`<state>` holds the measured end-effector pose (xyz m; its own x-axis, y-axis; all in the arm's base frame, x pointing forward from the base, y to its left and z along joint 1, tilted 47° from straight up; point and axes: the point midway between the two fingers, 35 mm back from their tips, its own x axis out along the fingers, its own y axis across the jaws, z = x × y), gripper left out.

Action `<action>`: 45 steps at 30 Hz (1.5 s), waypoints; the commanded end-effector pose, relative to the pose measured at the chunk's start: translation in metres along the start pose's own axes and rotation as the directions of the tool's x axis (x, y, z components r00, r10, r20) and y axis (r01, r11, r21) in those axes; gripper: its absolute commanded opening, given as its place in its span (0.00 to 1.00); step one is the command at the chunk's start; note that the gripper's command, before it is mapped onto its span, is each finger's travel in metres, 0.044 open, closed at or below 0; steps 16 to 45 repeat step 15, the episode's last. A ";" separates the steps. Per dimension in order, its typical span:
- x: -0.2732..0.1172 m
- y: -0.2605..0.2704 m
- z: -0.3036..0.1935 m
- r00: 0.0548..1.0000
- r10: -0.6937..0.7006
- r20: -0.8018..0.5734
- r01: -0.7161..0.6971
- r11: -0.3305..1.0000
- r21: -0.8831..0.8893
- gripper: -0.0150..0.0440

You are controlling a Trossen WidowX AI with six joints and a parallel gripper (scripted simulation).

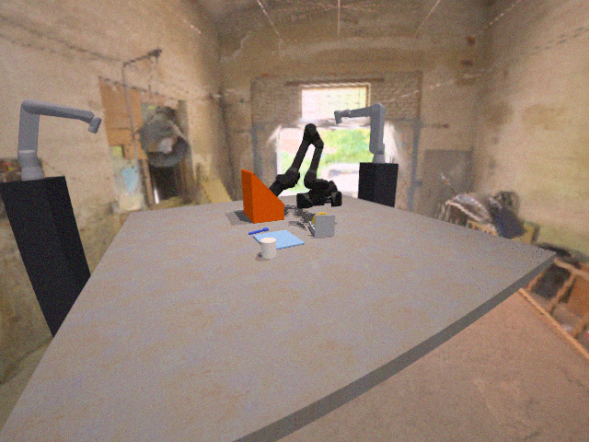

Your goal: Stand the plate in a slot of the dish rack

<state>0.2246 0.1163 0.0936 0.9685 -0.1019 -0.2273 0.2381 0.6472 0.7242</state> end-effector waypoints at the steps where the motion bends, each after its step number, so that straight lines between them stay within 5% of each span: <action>1: 0.001 0.002 0.024 1.000 0.001 -0.003 -0.001 1.000 -0.013 0.93; 9: 0.000 0.004 0.065 1.000 0.022 0.013 -0.021 0.999 -0.032 0.93; 45: 0.006 0.002 0.066 1.000 -0.013 -0.002 0.013 0.994 -0.109 0.93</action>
